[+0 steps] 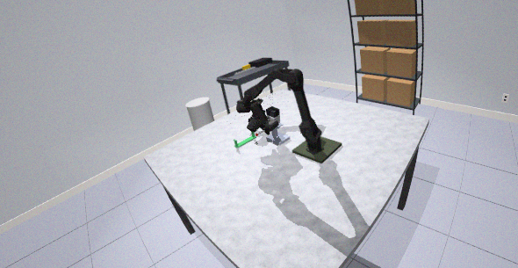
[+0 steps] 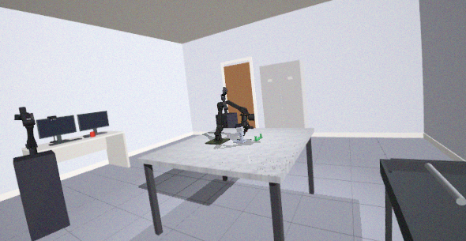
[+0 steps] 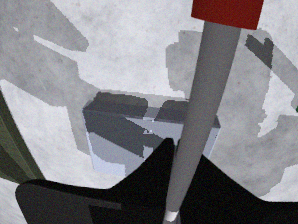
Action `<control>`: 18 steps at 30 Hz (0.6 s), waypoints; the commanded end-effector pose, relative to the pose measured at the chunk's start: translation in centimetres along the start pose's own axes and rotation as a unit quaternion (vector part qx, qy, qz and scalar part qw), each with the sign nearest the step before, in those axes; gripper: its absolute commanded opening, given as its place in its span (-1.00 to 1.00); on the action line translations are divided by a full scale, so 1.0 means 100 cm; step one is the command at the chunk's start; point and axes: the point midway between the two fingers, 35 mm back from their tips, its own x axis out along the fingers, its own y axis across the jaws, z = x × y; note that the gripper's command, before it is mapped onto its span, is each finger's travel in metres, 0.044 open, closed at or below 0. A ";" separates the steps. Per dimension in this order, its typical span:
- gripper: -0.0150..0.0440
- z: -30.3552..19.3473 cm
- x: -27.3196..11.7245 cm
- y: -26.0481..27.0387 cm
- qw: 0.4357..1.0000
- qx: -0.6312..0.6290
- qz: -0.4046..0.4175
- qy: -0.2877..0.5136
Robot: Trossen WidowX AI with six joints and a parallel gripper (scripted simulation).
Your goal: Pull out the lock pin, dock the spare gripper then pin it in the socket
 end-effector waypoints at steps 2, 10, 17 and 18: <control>-0.49 -0.004 0.001 0.001 1.000 -0.002 -0.001 0.002; -0.22 -0.003 0.001 0.000 1.000 0.000 0.001 0.000; 0.19 -0.003 0.001 0.000 1.000 0.000 0.001 0.000; 0.19 -0.003 0.001 0.000 1.000 0.000 0.001 0.000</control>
